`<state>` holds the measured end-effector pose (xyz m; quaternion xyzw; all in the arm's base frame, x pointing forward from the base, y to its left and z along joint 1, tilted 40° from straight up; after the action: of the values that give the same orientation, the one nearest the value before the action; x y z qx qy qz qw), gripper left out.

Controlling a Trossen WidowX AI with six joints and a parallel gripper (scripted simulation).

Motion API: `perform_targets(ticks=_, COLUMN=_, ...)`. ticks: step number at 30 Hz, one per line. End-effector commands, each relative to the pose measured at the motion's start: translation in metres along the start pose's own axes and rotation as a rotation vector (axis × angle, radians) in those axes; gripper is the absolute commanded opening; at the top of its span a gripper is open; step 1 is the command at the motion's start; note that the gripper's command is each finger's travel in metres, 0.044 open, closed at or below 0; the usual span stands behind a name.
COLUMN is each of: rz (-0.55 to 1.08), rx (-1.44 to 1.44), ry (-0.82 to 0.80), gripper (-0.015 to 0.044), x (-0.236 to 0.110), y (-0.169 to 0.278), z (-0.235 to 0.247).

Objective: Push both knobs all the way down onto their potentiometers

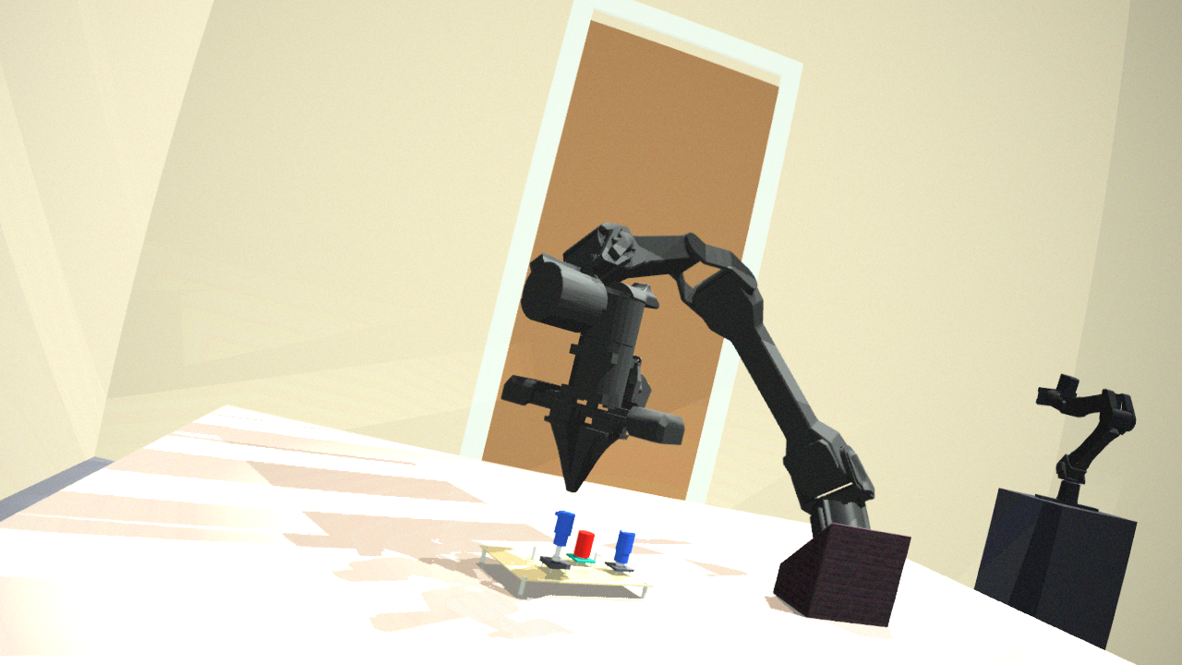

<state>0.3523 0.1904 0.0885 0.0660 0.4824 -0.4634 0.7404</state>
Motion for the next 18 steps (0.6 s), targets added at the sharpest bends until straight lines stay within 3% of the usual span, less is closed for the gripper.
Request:
perform_targets(ticks=1, rz=-0.006, rx=-0.005, ry=-0.005, gripper=0.0000, x=0.007, y=-0.001, z=0.000)
perform_targets(ticks=18, rz=-0.006, rx=-0.005, ry=-0.006, gripper=0.0000, x=0.017, y=-0.001, z=0.000)
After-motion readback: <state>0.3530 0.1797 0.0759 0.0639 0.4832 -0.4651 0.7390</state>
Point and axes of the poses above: the point midway between the two fingers, 35 mm back from their tips, its own x axis out along the fingers, its own z axis across the jaws, y = z × x, the point moved 10 cm from there along -x, back along the fingers, and after that the axes turned 11 degrees about x, right-handed, at the moved point
